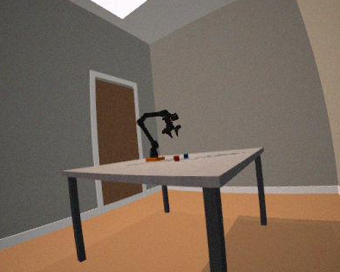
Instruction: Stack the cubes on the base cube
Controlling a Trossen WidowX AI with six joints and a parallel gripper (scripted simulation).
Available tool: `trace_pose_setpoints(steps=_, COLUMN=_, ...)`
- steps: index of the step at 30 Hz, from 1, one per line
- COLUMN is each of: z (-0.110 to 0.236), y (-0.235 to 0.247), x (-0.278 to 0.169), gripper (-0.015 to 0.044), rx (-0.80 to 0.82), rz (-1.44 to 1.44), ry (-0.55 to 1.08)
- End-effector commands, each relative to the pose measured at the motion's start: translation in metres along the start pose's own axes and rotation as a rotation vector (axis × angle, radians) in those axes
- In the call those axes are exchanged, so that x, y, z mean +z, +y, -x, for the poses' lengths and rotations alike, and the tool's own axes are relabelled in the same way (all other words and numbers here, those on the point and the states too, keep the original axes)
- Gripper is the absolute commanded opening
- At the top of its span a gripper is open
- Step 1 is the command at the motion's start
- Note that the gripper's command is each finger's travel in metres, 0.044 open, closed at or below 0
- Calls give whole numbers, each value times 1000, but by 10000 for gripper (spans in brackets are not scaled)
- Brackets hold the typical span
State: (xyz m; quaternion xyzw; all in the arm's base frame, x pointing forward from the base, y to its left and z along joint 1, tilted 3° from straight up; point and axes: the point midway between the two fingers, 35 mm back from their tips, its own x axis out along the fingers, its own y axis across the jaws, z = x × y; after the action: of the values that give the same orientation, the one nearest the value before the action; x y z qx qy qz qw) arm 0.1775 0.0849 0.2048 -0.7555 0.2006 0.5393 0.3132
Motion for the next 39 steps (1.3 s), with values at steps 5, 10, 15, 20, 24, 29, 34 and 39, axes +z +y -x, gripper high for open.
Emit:
trace_pose_setpoints(steps=5, z=-20, y=3, x=-34, gripper=265, rx=90, rz=-234, ry=-14)
trace_pose_setpoints(steps=10, z=-34, y=11, x=-59, gripper=265, rx=145, rz=-393, ry=-25)
trace_pose_setpoints(steps=15, z=-47, y=24, x=-84, gripper=265, rx=195, rz=-556, ry=-39)
trace_pose_setpoints(steps=20, z=-60, y=41, x=-108, gripper=265, rx=240, rz=-721, ry=-55)
trace_pose_setpoints(steps=24, z=-70, y=58, x=-126, gripper=265, rx=271, rz=-855, ry=-70)
trace_pose_setpoints(steps=29, z=-81, y=83, x=-147, gripper=265, rx=303, rz=-1020, ry=-90)
trace_pose_setpoints(steps=34, z=-84, y=87, x=-149, gripper=265, rx=307, rz=-1043, ry=-92)
trace_pose_setpoints(steps=39, z=-117, y=94, x=-143, gripper=265, rx=307, rz=-1043, ry=-92)
